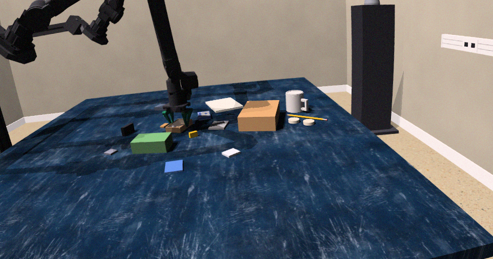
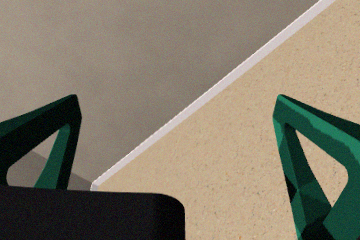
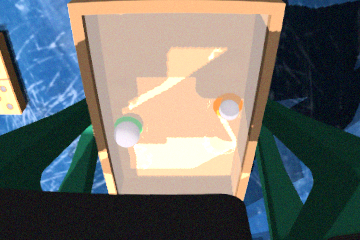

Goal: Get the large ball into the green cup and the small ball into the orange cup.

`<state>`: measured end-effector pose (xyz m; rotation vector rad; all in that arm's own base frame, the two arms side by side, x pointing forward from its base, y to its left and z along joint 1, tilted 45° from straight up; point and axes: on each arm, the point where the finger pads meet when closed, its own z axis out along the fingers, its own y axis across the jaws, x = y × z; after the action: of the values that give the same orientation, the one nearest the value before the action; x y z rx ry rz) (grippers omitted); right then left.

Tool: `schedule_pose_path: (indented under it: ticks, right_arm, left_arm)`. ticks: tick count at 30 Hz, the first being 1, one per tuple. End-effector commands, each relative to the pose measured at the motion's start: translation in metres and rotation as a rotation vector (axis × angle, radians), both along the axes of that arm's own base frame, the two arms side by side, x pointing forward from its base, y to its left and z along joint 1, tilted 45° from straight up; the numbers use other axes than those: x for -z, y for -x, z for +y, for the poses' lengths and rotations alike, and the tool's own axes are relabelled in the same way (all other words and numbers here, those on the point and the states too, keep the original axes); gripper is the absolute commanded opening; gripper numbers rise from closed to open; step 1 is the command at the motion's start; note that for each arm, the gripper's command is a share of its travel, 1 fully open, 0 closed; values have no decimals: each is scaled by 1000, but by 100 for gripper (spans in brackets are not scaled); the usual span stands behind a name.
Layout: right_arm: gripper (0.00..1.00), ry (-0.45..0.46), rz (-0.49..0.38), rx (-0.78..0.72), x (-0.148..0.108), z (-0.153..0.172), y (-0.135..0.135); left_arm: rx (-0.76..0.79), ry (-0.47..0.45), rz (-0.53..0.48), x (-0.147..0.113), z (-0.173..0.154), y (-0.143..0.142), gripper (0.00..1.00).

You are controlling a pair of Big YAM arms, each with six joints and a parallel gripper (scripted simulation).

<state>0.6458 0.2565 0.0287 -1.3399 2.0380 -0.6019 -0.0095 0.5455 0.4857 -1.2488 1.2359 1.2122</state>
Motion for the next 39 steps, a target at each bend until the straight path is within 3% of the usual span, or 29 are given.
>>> schedule_pose_path:
  ticks: [1,21,22,39]
  right_arm:
    - [70,0,-13,5,-2,-7,-12]
    - [70,1,-12,5,-2,-8,-12]
    - [87,1,-12,5,-2,-8,-12]
    - [87,2,-9,5,-1,-8,-10]
  left_arm:
    - [-24,-49,-8,-19,-4,14,100]
    - [-24,-49,-8,-19,-4,14,100]
    - [-24,-49,-8,-19,-4,14,100]
    - [-24,-49,-8,-19,-4,14,100]
